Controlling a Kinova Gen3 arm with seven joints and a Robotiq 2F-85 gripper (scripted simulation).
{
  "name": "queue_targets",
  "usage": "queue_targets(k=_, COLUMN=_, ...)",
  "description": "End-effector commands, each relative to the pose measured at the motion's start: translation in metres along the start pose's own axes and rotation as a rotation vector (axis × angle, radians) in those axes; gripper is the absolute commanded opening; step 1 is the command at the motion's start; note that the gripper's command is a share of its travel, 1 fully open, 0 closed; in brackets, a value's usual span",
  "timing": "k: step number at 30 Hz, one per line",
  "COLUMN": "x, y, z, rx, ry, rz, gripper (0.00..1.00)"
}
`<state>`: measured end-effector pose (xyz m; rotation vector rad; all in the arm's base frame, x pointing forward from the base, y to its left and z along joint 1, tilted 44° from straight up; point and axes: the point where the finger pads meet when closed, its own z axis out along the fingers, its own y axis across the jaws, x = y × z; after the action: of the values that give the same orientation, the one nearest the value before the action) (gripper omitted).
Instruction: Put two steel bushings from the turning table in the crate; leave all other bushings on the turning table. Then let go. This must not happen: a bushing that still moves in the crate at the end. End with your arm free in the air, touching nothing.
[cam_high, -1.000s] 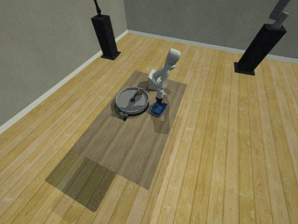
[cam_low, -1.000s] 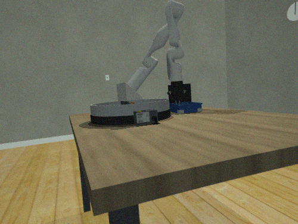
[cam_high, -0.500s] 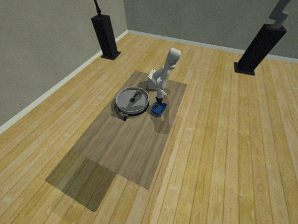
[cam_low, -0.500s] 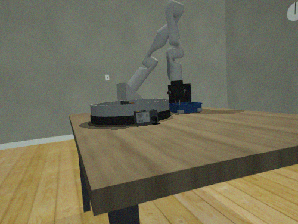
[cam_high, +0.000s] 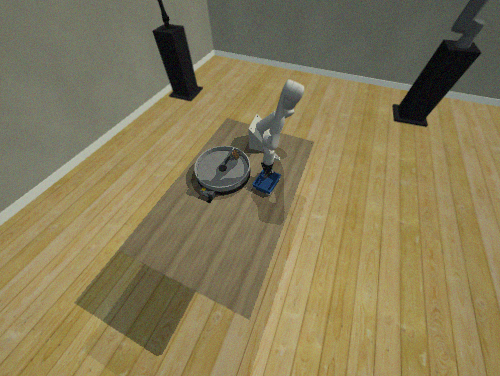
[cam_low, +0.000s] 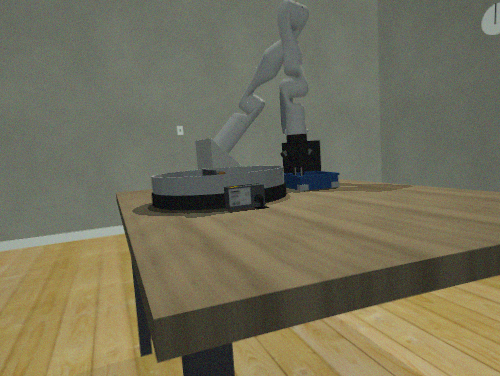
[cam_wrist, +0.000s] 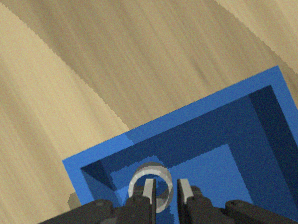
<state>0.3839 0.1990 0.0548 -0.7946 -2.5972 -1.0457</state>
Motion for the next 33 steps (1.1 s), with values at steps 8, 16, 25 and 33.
queue_targets(k=8, x=-0.002, y=0.001, z=-0.004, rx=-0.001, ry=-0.005, rz=0.000, gripper=0.16)
queue_targets(k=16, x=-0.001, y=0.001, z=-0.037, rx=-0.001, ry=-0.005, rz=0.000, gripper=0.16)
queue_targets(k=25, x=-0.001, y=0.001, z=-0.058, rx=-0.001, ry=-0.005, rz=0.000, gripper=0.16)
queue_targets(k=33, x=-0.001, y=0.000, z=-0.090, rx=-0.001, ry=-0.003, rz=0.000, gripper=0.16)
